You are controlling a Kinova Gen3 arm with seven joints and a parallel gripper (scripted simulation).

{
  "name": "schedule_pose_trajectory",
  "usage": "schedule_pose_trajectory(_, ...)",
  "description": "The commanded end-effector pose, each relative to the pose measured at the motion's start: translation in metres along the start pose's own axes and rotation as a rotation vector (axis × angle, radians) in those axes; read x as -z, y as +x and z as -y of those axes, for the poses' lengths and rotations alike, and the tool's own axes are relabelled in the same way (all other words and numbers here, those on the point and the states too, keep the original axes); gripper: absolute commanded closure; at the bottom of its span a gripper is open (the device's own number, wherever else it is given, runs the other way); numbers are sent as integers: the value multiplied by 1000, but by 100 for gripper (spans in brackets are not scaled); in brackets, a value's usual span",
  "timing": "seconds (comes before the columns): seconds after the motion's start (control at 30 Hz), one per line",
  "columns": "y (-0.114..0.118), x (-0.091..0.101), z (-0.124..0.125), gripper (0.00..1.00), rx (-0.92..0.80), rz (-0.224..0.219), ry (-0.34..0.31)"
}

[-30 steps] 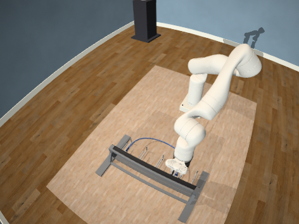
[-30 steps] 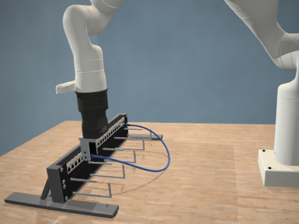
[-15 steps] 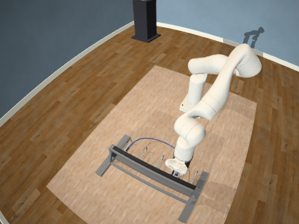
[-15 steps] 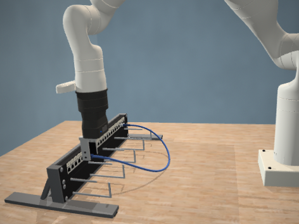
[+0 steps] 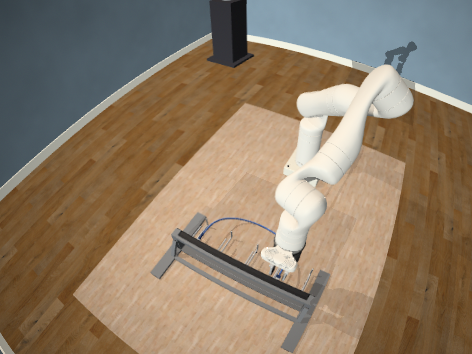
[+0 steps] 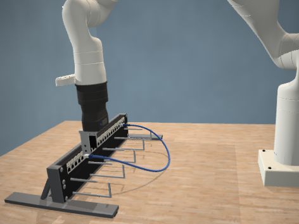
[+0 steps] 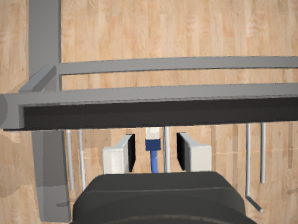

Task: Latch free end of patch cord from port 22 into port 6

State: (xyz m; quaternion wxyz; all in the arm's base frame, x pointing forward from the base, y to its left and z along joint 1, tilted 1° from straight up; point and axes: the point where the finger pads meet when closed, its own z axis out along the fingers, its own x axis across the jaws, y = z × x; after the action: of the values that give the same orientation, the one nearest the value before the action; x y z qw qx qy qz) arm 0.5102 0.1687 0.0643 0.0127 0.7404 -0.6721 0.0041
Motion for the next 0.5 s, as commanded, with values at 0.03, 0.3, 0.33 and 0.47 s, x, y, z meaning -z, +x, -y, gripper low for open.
schedule_pose_trajectory(0.03, -2, 15, 2, 27, 3, 5, 9)
schedule_pose_trajectory(0.3, -2, 41, 2, 27, 3, 5, 9)
schedule_pose_trajectory(0.33, -2, 41, 2, 27, 3, 5, 9)
schedule_pose_trajectory(0.47, -2, 49, 2, 27, 3, 5, 9)
